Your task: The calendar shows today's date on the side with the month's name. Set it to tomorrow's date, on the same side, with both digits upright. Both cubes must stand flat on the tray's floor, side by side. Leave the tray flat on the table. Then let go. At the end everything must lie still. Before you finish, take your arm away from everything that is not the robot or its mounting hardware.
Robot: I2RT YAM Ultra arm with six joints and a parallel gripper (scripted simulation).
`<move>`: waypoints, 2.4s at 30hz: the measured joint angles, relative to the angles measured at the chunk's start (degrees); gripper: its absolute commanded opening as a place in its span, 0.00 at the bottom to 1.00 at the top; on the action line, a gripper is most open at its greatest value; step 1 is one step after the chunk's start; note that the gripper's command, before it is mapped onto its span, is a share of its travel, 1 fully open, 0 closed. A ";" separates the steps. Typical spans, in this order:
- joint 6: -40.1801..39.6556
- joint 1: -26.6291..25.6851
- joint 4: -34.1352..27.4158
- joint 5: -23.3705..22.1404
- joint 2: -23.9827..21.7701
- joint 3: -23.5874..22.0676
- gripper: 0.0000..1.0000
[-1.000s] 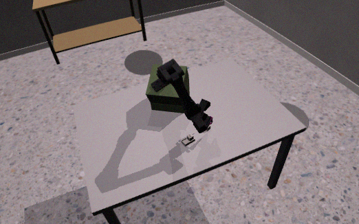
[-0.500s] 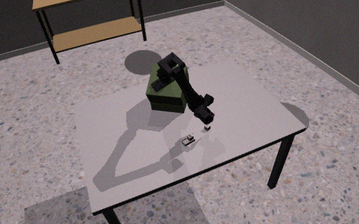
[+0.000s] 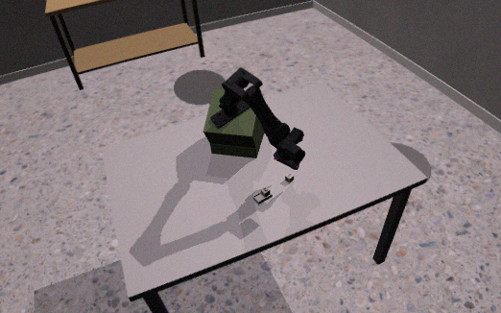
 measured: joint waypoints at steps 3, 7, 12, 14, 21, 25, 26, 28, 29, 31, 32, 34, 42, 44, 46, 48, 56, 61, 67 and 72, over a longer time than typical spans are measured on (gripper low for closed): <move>1.62 1.38 0.79 3.13 -0.35 -0.61 0.64; 2.89 2.03 1.36 5.53 -0.48 -0.90 0.64; 5.42 4.42 1.60 10.75 0.07 -0.92 0.64; 6.80 6.47 1.66 13.42 0.57 -0.94 0.64; 10.47 10.08 1.77 20.41 1.66 -0.94 1.00; 11.39 10.29 1.79 22.21 1.73 -0.94 1.00; 11.50 10.32 1.79 22.45 1.73 -0.94 1.00; 11.69 10.29 1.79 22.82 1.73 -0.94 1.00; 11.76 10.32 1.79 22.93 1.73 -0.94 1.00; 11.85 10.29 1.79 23.02 1.73 -0.94 1.00; 11.89 10.32 1.79 23.02 1.73 -0.94 1.00; 11.93 10.29 1.79 23.02 1.73 -0.94 1.00; 12.09 10.29 1.79 23.02 1.73 -0.94 1.00; 12.39 10.29 1.79 23.02 1.73 -0.94 1.00; 13.03 10.29 1.79 23.02 1.73 -0.94 1.00; 13.97 10.29 1.79 23.02 1.73 -0.94 1.00; 21.97 10.29 1.79 23.02 1.73 -0.94 1.00; 32.06 10.29 1.79 23.02 1.64 -0.94 1.00; 42.62 10.29 1.79 23.02 1.55 -0.94 1.00; 52.72 10.29 1.79 23.02 1.40 -1.05 1.00</move>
